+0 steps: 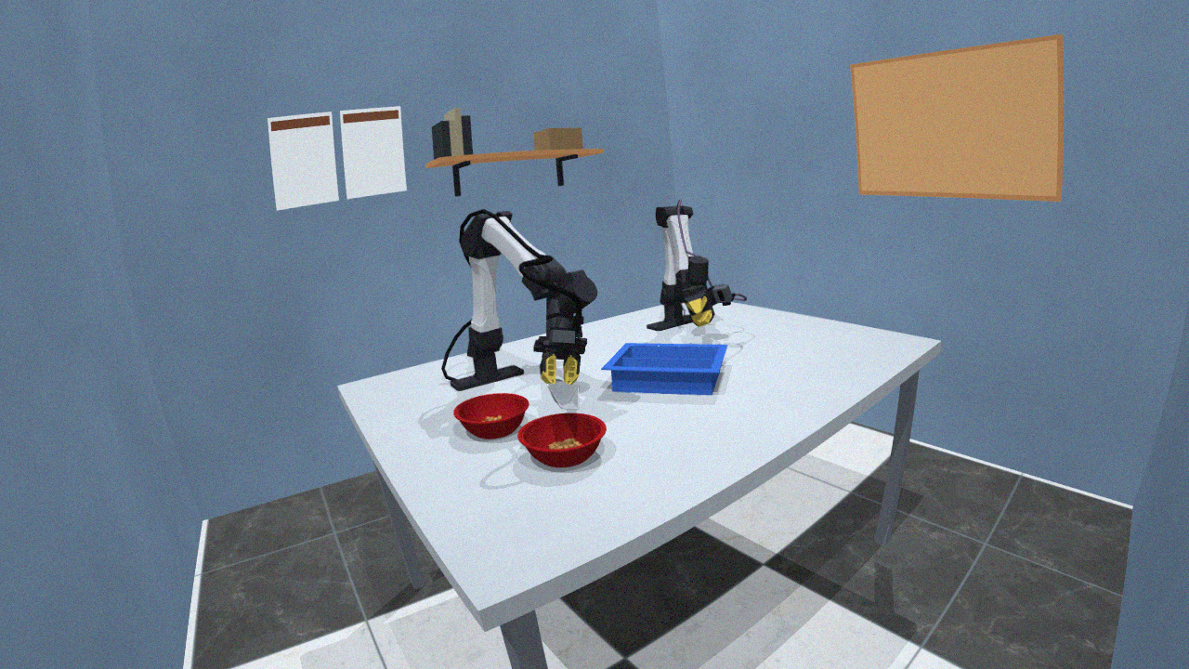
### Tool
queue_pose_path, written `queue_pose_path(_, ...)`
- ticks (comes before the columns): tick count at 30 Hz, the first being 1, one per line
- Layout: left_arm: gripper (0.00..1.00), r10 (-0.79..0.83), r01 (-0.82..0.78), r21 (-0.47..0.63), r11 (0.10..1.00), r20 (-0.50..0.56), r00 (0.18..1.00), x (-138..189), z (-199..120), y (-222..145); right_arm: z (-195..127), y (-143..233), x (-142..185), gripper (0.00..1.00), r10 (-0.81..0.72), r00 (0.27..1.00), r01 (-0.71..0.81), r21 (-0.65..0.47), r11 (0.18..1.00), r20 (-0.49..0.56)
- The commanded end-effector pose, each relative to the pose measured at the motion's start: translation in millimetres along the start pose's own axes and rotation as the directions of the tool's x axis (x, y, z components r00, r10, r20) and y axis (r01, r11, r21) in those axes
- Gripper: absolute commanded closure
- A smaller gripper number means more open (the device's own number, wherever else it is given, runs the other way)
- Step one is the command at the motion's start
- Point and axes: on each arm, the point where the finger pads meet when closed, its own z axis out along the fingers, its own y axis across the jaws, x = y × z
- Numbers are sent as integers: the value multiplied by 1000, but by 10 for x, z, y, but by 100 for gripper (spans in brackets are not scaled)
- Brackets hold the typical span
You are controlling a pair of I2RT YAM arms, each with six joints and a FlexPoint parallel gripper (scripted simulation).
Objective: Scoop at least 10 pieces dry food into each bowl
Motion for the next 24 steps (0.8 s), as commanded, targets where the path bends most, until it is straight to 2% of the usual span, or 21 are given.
queue_pose_path(1,72,143,-140,-37,989,76,987,-329,-5,-160,-90,-20,-186,100,30,998,-30,-6,1000,61)
queue_pose_path(8,72,311,-298,-94,950,172,935,-791,-111,-407,-90,-20,-186,100,30,998,-30,-6,1000,61)
queue_pose_path(11,72,331,-316,-111,942,175,927,-833,-111,-402,-90,-20,-186,100,30,998,-30,-6,1000,61)
queue_pose_path(24,72,606,-540,-279,794,286,743,-1580,-565,-924,-90,-20,-186,100,30,998,-30,-6,1000,61)
